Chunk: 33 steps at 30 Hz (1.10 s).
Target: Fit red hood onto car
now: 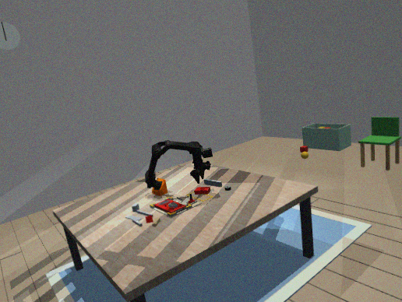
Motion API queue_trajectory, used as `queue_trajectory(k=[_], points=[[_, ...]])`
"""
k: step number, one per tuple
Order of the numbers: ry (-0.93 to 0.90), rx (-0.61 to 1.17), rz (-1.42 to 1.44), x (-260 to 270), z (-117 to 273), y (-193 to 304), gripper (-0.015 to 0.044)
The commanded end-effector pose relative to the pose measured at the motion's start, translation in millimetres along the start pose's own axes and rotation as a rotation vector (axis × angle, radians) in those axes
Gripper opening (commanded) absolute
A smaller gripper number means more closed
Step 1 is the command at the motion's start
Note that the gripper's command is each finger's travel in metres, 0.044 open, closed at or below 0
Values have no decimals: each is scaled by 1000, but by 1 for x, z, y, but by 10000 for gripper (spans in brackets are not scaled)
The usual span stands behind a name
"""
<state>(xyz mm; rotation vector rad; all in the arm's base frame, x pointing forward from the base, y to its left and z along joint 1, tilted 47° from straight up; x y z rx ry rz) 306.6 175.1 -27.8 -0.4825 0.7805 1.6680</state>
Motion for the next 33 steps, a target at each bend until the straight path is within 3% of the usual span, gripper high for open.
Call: queue_trajectory(k=[1, 33], points=[[-3, -1, -5, 1, -2, -1, 440], [-3, -2, -6, 1, -20, -2, 440]])
Point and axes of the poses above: the point midway between the two fingers, 35 mm back from their tips, its own z axis back along the fingers, its own x axis across the jaws, y = z × x, the point moved 8 cm from there along z, back along the fingers, and after that the axes turned 10 degrees about -z, right-handed, at the moved point
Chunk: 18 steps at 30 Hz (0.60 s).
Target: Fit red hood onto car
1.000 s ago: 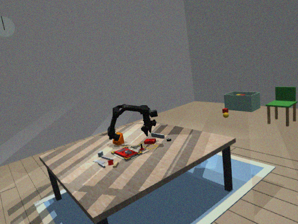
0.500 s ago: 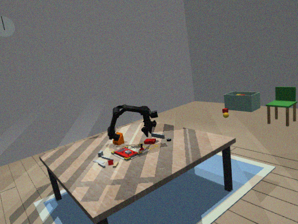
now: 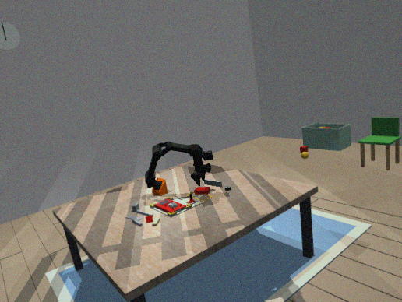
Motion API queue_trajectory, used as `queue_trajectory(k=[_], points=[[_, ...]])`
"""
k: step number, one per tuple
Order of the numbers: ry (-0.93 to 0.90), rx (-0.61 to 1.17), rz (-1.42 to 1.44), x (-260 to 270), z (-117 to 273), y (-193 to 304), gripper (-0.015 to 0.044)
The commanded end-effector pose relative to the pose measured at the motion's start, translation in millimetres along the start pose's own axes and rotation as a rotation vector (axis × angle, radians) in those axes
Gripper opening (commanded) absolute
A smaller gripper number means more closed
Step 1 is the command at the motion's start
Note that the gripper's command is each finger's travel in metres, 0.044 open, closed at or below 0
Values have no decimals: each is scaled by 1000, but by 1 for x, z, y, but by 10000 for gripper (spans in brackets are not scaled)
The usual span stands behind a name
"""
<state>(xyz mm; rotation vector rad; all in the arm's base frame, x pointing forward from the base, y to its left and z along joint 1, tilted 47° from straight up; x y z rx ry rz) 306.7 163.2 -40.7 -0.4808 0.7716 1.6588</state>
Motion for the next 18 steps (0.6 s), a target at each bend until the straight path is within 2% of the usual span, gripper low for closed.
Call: queue_trajectory(k=[1, 18], points=[[3, -1, 5, 0, -3, 0, 440], [4, -1, 5, 0, -12, 0, 440]])
Point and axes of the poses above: the point midway between the two fingers, 35 mm back from their tips, its own z axis back along the fingers, its own x axis across the jaws, y = z × x, the point moved 8 cm from there along z, back along the fingers, and after that the axes turned 10 degrees about -z, right-handed, at the moved point
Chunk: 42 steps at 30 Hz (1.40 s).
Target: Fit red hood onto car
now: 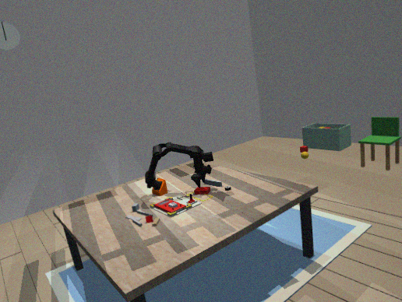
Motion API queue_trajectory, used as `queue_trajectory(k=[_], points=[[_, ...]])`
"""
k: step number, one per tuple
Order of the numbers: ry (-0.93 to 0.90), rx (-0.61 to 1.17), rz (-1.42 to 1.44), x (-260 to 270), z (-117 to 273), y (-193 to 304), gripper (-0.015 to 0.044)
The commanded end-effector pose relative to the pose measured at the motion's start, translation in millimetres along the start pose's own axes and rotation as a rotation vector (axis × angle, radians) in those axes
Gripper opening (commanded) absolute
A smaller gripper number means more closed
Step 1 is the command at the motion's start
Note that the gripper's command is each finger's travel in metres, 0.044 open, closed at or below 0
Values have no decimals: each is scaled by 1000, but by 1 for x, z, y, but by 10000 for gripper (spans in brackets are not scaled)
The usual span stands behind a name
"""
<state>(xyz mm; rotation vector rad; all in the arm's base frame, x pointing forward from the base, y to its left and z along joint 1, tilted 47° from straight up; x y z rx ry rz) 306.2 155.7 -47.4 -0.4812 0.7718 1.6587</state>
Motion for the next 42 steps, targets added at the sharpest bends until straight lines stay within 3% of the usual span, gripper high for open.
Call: queue_trajectory(k=[1, 42], points=[[4, -1, 5, 0, -3, 0, 440], [5, -1, 5, -1, -24, 1, 440]])
Point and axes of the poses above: the point midway between the two fingers, 35 mm back from their tips, its own z axis back along the fingers, its own x axis across the jaws, y = z × x, the point moved 8 cm from there along z, back along the fingers, and after that the axes turned 10 degrees about -z, right-handed, at the moved point
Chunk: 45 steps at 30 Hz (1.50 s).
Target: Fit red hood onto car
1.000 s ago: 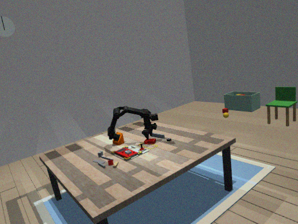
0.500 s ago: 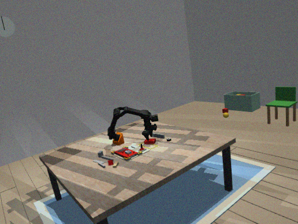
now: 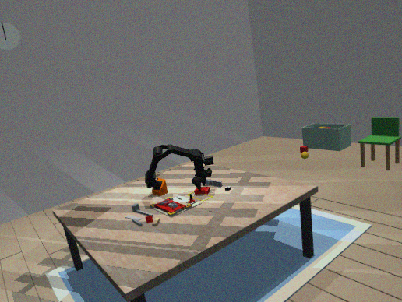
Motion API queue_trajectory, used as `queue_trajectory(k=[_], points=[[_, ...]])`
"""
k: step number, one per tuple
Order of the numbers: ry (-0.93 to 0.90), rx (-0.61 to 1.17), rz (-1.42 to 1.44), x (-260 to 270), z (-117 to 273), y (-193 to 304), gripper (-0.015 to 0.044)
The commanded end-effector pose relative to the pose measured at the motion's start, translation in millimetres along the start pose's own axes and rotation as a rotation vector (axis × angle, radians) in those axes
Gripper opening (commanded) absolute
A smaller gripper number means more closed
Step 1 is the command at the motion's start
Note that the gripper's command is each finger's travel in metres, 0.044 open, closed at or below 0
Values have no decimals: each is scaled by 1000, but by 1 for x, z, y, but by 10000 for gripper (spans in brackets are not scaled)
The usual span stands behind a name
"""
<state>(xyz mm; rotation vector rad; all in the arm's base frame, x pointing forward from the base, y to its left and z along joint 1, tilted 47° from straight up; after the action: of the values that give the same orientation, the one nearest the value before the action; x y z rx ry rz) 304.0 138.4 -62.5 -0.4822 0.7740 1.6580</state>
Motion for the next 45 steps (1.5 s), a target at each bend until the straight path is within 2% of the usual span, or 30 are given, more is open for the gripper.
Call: queue_trajectory(k=[1, 41, 45], points=[[3, -2, 5, 0, -2, 0, 440], [4, -2, 5, 0, -22, 0, 440], [1, 0, 0, 0, -20, 0, 335]])
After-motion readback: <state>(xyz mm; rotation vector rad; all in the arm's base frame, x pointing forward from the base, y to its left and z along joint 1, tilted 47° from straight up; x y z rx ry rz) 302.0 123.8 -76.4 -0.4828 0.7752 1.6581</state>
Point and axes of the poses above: the point midway between the two fingers, 35 mm back from their tips, its own z axis back along the fingers, its own x axis across the jaws, y = z × x, the point moved 8 cm from there along z, back along the fingers, and after that the axes turned 10 degrees about -z, right-handed, at the moved point
